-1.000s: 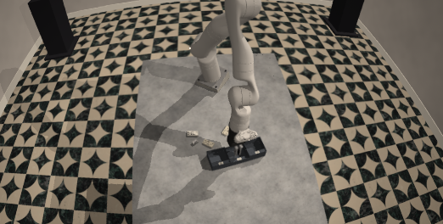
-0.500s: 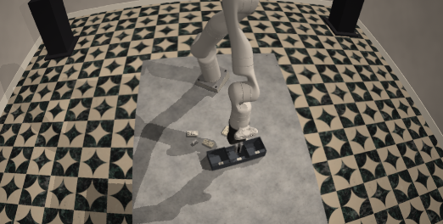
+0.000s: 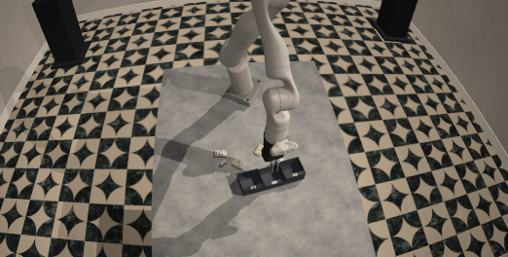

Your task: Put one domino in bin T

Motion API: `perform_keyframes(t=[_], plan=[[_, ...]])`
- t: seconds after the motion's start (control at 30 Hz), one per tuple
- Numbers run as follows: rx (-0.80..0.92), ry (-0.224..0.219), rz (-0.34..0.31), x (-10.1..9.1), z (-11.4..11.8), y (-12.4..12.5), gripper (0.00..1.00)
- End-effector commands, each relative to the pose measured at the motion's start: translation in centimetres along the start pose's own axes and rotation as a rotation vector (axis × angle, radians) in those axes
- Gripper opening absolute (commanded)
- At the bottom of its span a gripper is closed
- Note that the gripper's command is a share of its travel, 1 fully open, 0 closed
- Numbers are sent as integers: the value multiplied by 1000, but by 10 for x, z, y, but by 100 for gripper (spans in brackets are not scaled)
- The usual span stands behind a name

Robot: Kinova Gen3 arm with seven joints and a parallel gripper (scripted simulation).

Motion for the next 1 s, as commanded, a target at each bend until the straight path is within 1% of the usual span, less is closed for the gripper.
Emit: perform_keyframes(t=[0.0, 0.5, 0.57, 0.63, 0.77, 0.97], plan=[[-1, 2, 3, -1, -1, 0, 31], [-1, 2, 3, -1, -76, 3, 31], [-1, 2, 3, -1, -76, 3, 31], [-1, 2, 3, -1, -84, 4, 31], [-1, 2, 3, -1, -84, 4, 31], [-1, 2, 3, 15, -84, 4, 31]])
Point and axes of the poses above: the point where the finger pads meet when closed, its own x axis out along the fingers, its own z axis across the jaws, y = z × x, the point moved 7 cm from there along -x, back along the fingers, and after that the axes turned 1 degree about -x, right-handed, at the moved point
